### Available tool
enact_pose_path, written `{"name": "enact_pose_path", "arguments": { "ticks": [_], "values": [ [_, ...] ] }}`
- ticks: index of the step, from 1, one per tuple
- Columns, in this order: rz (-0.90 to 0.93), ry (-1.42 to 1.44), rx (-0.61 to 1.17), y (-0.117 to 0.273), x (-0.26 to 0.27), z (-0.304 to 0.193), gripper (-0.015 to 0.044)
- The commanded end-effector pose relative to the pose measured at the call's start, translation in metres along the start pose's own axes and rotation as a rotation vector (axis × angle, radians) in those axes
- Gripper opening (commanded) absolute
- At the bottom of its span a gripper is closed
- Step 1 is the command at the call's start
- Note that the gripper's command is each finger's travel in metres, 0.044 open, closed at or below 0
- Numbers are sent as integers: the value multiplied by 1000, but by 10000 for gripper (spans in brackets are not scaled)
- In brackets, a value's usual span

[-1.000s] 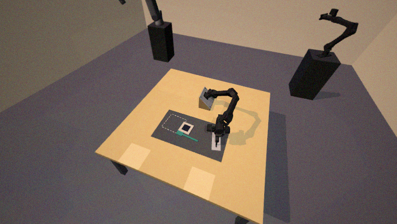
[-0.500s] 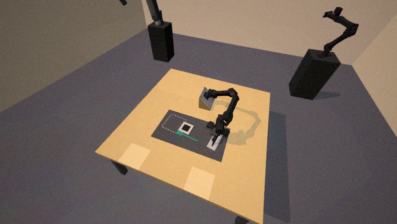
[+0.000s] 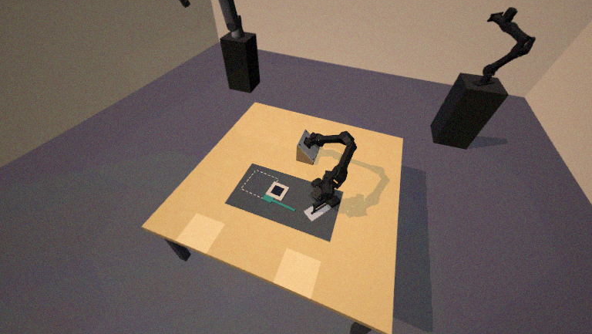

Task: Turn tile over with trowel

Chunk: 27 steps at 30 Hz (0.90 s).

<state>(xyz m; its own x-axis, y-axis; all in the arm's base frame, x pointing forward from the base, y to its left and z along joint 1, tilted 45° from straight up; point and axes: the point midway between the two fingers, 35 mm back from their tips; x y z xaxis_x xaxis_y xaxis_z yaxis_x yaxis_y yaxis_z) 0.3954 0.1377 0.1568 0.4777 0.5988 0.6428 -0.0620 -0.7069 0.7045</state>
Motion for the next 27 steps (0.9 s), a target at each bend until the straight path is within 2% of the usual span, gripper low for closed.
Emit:
{"name": "enact_pose_path", "arguments": {
  "ticks": [1,10,15,16,27],
  "values": [
    [-3,-146,7,-2,0,-2,130],
    [-3,-166,7,-2,0,-2,130],
    [-3,-166,7,-2,0,-2,261],
    [-3,-166,7,-2,0,-2,270],
    [-3,-166,7,-2,0,-2,270]
  ]
}}
Point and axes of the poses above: the point midway between the two fingers, 35 mm back from their tips, its own y axis back along the fingers, its own x axis across the jaws, z = x × y, and after that the axes turned 10 degrees about y, right-handed
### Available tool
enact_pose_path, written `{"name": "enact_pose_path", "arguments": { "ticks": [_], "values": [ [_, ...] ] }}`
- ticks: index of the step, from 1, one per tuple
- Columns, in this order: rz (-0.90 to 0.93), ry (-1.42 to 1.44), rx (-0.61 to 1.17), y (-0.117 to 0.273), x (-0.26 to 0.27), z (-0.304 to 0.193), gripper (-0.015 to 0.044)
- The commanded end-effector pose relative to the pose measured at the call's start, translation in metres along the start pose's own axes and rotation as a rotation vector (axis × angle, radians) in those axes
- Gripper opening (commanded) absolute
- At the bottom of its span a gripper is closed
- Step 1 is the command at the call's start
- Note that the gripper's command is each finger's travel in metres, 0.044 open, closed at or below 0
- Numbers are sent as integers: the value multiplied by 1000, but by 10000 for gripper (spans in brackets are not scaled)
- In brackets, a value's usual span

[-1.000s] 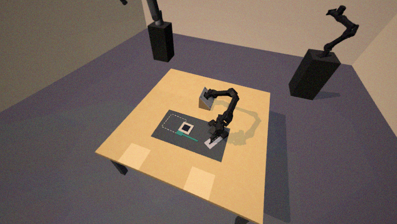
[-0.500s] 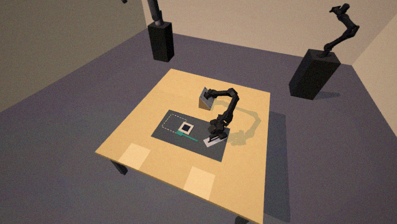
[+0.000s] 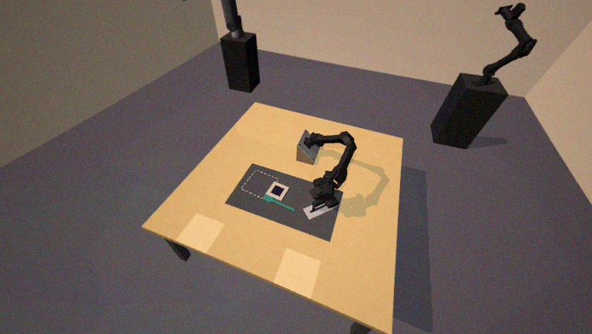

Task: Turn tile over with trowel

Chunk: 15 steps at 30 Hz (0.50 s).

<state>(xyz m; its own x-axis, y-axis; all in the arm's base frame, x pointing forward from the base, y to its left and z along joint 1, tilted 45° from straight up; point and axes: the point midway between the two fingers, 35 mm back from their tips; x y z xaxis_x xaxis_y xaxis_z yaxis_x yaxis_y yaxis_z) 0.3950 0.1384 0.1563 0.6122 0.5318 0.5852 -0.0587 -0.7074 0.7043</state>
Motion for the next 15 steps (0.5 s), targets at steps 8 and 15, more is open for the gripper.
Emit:
{"name": "enact_pose_path", "arguments": {
  "ticks": [8,15],
  "values": [
    [-2,-6,4,1,0,-1,270],
    [-1,-26,5,43,-2,-4,270]
  ]
}}
Point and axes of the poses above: the point midway between the two fingers, 35 mm back from their tips, its own y axis back along the fingers, its own x axis across the jaws, z = x × y, and after that the axes turned 10 degrees about y, right-handed
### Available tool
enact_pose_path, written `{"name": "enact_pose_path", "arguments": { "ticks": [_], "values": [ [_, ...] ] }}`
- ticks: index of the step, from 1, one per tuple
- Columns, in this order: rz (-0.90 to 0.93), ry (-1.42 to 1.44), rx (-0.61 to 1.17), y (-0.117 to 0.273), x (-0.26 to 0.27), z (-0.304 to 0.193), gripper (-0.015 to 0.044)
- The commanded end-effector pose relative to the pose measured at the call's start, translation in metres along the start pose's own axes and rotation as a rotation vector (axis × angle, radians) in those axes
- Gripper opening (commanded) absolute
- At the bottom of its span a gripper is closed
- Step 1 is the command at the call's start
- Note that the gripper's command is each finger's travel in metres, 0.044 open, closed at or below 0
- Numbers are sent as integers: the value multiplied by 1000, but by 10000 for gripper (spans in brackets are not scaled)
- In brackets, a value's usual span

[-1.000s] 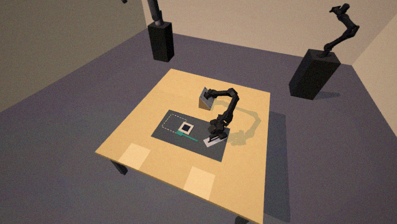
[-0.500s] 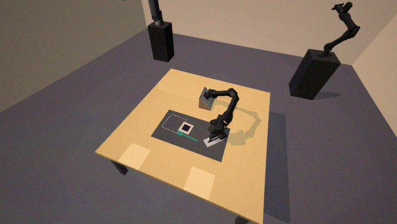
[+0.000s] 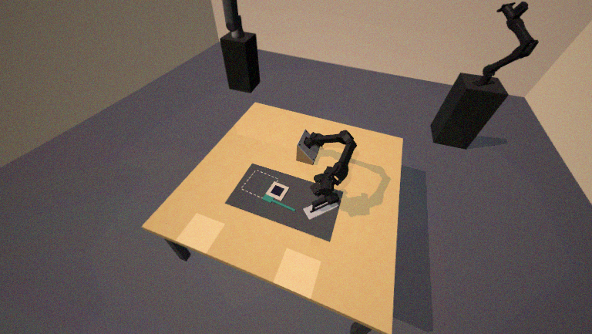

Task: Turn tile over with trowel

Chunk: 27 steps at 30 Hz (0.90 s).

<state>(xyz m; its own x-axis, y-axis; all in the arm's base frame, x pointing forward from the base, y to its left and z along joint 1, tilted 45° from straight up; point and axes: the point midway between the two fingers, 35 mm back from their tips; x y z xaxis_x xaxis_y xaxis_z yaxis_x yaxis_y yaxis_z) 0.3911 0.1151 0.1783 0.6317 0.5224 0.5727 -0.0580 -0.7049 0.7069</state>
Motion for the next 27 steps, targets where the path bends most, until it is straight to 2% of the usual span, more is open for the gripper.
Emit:
{"name": "enact_pose_path", "arguments": {
  "ticks": [1,12,27],
  "values": [
    [2,-2,6,11,0,-3,270],
    [0,80,5,10,2,10,270],
    [0,80,5,-13,2,11,270]
  ]
}}
Point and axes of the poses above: the point midway between the two fingers, 35 mm back from their tips, its own y axis back along the fingers, its own x axis across the jaws, z = x × y, and after that the axes turned 10 degrees about y, right-handed
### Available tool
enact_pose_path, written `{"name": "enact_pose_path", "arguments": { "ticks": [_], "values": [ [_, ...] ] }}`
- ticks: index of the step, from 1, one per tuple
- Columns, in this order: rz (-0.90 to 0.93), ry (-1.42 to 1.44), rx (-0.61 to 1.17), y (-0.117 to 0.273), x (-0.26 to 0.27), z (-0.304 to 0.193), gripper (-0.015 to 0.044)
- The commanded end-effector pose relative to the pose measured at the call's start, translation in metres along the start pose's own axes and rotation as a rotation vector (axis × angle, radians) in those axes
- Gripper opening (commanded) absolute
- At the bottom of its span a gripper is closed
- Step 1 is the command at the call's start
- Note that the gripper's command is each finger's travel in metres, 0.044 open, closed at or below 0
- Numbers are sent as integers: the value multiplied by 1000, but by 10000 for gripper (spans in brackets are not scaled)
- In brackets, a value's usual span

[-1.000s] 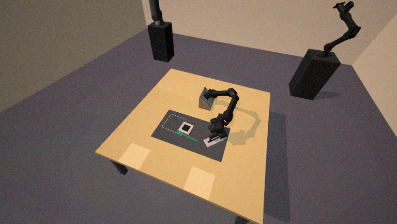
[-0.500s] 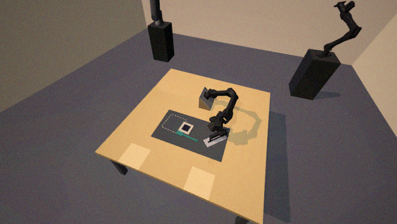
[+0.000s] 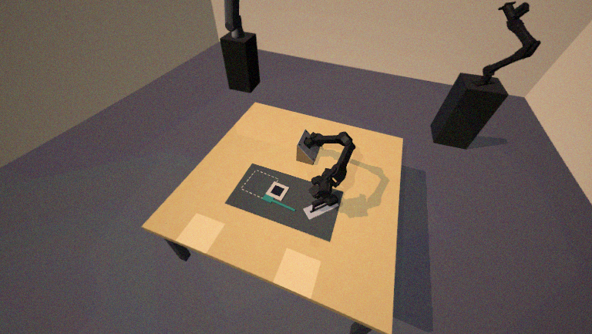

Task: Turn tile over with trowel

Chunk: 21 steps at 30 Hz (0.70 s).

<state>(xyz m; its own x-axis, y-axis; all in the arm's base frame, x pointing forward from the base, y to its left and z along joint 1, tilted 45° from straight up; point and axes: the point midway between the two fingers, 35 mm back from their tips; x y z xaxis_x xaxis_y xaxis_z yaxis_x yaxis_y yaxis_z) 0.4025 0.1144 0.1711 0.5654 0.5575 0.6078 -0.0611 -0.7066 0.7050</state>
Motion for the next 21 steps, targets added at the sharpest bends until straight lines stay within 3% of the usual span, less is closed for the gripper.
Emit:
{"name": "enact_pose_path", "arguments": {
  "ticks": [1,14,19,21],
  "values": [
    [-4,-2,6,-10,0,-2,270],
    [-2,-2,6,-28,-1,-2,270],
    [-2,-2,6,-28,-1,-2,139],
    [-2,-2,6,-28,-1,-2,130]
  ]
}}
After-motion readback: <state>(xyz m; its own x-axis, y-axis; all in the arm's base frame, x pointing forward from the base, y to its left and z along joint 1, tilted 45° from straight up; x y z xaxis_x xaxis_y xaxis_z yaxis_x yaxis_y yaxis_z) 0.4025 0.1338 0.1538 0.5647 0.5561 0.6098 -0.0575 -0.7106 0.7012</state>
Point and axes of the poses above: the point midway between the two fingers, 35 mm back from their tips, its own y axis back along the fingers, its own x axis across the jaws, z = x × y, and after that the axes turned 10 degrees about y, right-handed
